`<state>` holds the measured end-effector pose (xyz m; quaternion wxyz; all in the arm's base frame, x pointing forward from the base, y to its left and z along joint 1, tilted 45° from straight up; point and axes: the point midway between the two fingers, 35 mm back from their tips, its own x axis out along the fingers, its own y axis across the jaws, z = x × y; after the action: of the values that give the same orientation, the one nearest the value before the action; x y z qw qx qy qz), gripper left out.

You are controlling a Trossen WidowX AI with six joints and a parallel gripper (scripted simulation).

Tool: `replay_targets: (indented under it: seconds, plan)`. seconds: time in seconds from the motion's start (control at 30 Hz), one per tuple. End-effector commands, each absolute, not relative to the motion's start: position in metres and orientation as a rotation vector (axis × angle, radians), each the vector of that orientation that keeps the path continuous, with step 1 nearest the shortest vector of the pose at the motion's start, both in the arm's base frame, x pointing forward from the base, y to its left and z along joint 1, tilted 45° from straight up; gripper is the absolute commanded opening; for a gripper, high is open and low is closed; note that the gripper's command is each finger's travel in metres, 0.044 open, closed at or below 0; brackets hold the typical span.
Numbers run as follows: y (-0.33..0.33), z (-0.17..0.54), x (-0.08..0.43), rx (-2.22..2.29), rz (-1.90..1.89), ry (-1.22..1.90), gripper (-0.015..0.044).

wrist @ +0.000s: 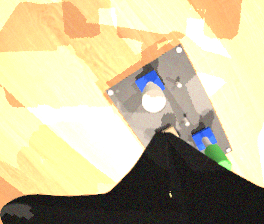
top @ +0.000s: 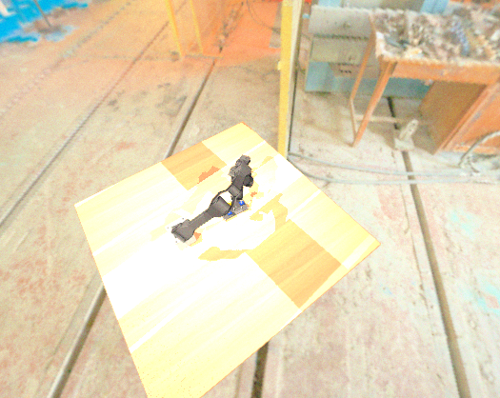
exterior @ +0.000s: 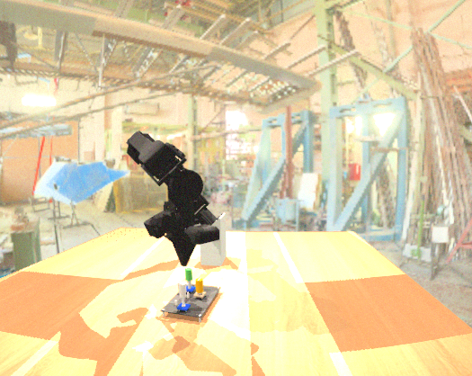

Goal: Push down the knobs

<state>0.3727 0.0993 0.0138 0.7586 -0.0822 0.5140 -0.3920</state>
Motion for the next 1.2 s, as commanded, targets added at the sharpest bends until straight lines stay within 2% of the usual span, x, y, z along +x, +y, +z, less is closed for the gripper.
replay_targets:
  seconds: [0.0,0.23,1.17]
  plan:
    - [0.101,0.014,0.376,-0.285,-0.789,1.182,0.0]
    - [0.102,0.021,0.382,-0.466,-0.663,1.273,0.0]
    - [0.075,-0.007,0.389,-0.472,-0.661,1.274,0.0]
